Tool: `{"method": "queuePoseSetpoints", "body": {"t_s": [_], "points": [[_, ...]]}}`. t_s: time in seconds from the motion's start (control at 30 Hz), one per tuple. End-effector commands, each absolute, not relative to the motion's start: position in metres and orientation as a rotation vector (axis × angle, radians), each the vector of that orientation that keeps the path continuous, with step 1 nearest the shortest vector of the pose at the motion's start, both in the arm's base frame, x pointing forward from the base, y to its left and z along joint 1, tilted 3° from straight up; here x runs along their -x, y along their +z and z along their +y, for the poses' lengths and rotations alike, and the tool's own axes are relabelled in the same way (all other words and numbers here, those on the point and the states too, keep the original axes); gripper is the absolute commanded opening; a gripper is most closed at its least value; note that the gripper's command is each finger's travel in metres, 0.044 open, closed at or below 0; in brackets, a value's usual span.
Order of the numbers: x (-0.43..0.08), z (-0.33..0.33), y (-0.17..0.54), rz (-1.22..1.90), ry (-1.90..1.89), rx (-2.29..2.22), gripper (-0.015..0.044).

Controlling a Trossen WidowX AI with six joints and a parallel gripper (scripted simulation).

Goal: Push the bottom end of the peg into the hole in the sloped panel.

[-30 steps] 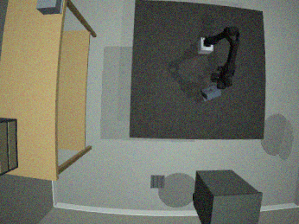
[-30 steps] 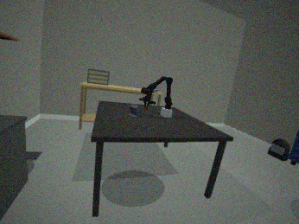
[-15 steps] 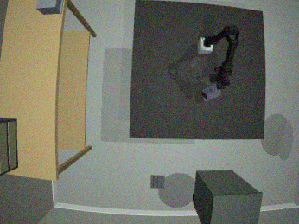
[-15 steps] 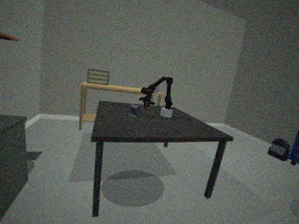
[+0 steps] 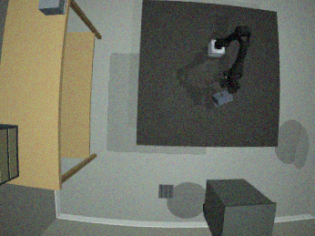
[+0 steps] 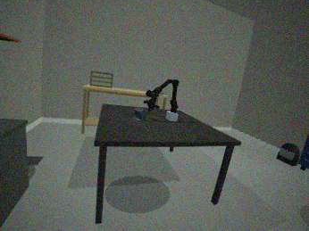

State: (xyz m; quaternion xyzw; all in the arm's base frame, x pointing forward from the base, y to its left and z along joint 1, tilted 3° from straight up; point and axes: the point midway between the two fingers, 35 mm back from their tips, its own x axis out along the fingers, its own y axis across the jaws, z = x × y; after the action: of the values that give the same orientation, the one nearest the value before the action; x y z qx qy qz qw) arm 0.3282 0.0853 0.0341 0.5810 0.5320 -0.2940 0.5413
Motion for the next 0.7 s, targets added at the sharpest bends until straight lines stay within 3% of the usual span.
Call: {"method": "queuePoseSetpoints", "body": {"t_s": [0.0,0.67], "points": [[-0.327,0.084,0.033,1.27,-0.662,-1.366,0.0],[-0.328,0.072,0.03,1.249,-0.481,-1.277,0.0]]}}
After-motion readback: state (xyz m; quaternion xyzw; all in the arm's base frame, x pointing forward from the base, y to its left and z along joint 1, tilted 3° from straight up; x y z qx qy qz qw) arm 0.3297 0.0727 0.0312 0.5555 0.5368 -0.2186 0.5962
